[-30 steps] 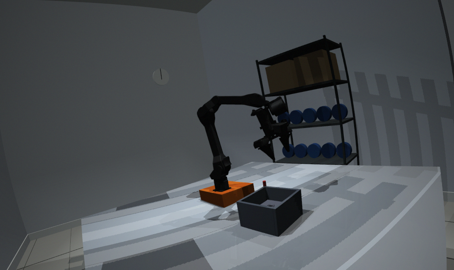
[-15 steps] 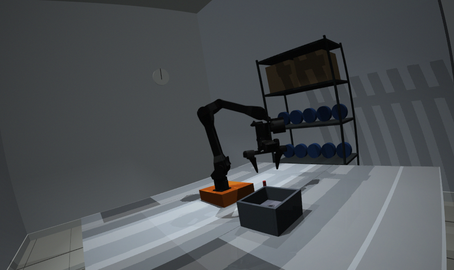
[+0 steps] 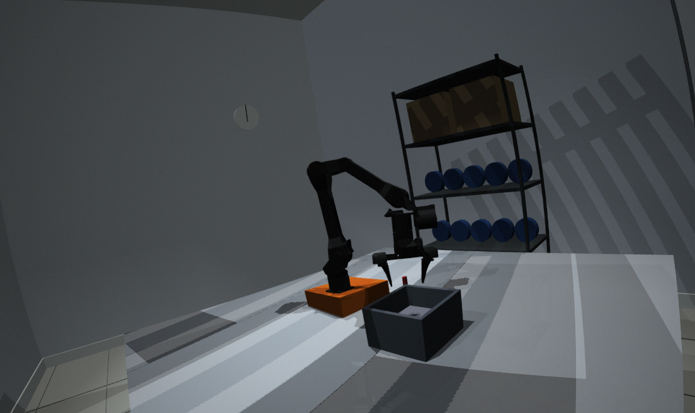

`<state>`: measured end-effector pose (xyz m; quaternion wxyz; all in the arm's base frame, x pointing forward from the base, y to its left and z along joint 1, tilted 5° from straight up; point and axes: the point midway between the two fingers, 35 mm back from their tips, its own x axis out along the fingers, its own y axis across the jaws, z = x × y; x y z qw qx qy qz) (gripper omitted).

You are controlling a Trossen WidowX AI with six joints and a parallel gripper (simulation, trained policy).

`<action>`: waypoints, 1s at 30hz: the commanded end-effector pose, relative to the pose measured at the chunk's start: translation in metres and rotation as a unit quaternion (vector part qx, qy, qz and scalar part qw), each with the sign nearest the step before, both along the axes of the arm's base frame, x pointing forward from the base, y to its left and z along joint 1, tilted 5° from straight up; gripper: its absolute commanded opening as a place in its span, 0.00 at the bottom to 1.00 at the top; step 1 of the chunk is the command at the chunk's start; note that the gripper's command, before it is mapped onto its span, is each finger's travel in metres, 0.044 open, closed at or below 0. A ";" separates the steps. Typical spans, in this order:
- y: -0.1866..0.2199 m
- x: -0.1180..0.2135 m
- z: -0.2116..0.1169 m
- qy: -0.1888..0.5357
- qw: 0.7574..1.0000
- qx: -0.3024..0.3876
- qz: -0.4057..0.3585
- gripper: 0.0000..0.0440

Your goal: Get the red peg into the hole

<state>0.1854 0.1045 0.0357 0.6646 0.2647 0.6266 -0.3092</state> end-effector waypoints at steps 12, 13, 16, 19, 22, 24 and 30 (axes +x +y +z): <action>-0.002 -0.005 -0.041 -0.010 0.998 0.017 -0.065 0.60; -0.001 -0.005 -0.041 -0.007 0.998 0.019 -0.067 0.54; 0.000 -0.004 -0.040 -0.001 0.997 0.027 -0.069 0.36; 0.001 -0.003 -0.039 0.004 0.997 0.035 -0.071 0.18; 0.001 -0.002 -0.039 0.011 0.996 0.042 -0.073 0.00; 0.000 0.002 -0.036 0.004 0.997 0.041 -0.070 0.00; -0.008 0.019 -0.018 -0.035 0.998 0.023 -0.049 0.00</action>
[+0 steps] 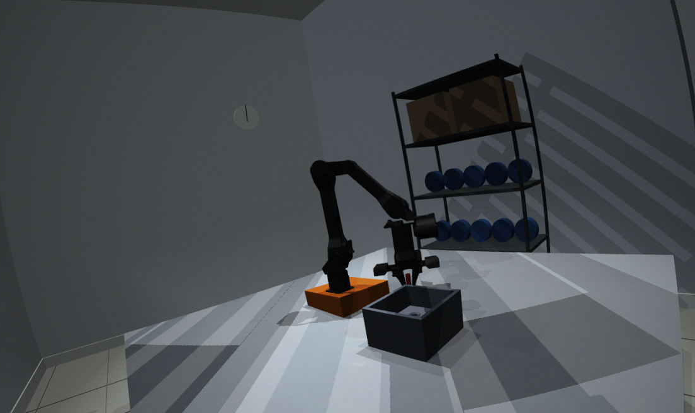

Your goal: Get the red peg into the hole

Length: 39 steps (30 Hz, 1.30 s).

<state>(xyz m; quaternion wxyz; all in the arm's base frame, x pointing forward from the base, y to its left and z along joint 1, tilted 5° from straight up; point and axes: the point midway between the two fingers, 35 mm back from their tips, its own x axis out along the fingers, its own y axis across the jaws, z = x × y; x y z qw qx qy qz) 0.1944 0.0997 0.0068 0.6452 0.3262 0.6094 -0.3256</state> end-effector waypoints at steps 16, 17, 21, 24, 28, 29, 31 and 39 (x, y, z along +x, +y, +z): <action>-0.033 0.053 0.068 -0.086 0.993 -0.063 0.043 0.00; -0.035 0.056 0.071 -0.089 0.993 -0.066 0.043 0.00; -0.045 0.068 0.084 -0.098 0.991 -0.076 0.042 0.00; -0.056 0.076 0.091 -0.102 0.991 -0.083 0.039 0.00; -0.071 0.085 0.095 -0.102 0.990 -0.089 0.030 0.00; -0.075 0.087 0.096 -0.102 0.990 -0.090 0.028 0.00; -0.083 0.091 0.097 -0.102 0.990 -0.092 0.022 0.00; -0.112 0.105 0.096 -0.103 0.990 -0.097 -0.002 0.00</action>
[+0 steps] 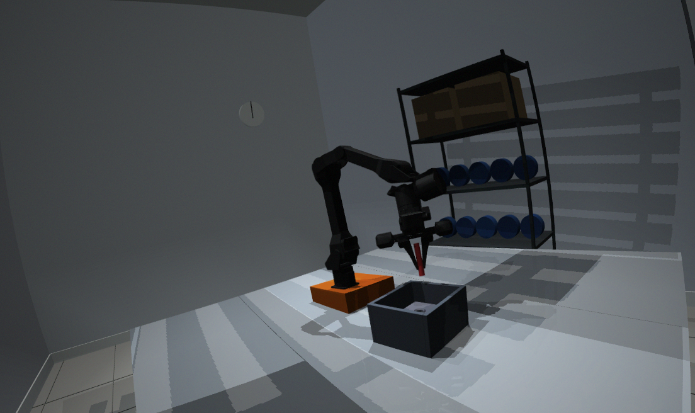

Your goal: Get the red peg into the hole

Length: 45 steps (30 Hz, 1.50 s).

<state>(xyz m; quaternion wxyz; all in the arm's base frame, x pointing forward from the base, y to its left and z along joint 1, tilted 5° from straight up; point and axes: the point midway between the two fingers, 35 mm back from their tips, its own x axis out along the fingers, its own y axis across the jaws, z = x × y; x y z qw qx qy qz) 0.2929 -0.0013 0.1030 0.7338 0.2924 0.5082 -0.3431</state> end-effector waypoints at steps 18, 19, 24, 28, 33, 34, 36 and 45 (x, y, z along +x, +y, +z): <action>-0.059 0.031 -0.024 0.006 0.999 0.019 -0.047 0.01; -0.061 0.032 -0.026 0.007 0.999 0.020 -0.048 0.01; -0.065 0.035 -0.040 0.017 0.998 0.028 -0.050 0.01; -0.068 0.035 -0.052 0.030 0.998 0.031 -0.047 0.05; -0.071 0.035 -0.063 0.045 0.998 0.030 -0.037 0.30; -0.072 0.034 -0.064 0.049 0.998 0.029 -0.034 0.33; -0.074 0.035 -0.067 0.059 0.997 0.027 -0.030 0.34; -0.089 0.060 -0.063 0.049 0.999 0.011 -0.017 0.61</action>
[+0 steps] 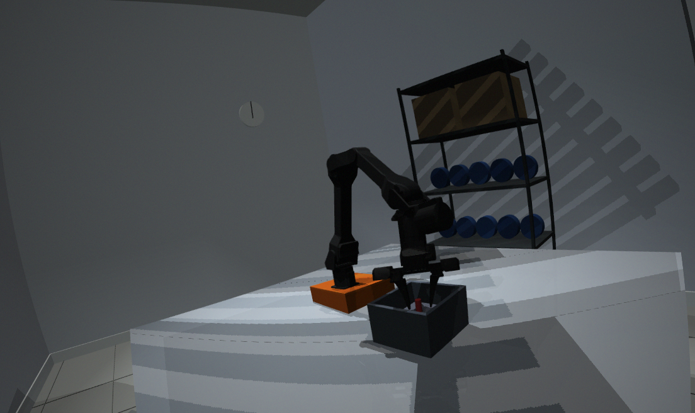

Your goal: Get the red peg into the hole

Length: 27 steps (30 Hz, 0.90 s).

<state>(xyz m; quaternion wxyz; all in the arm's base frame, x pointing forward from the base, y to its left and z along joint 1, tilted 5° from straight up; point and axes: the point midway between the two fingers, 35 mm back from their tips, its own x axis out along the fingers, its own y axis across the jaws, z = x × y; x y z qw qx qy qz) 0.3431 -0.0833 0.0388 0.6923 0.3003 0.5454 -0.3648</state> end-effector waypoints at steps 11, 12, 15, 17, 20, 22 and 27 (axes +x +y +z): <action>-0.034 0.041 0.013 -0.028 0.999 -0.034 0.012 1.00; -0.037 0.044 0.015 -0.033 0.999 -0.038 0.010 1.00; -0.047 0.051 0.021 -0.046 0.998 -0.048 0.005 1.00; -0.054 0.056 0.025 -0.055 0.997 -0.056 0.001 1.00; -0.062 0.062 0.030 -0.068 0.996 -0.065 -0.003 1.00; -0.063 0.065 0.031 -0.072 0.995 -0.067 -0.004 1.00; -0.063 0.065 0.031 -0.072 0.995 -0.067 -0.004 1.00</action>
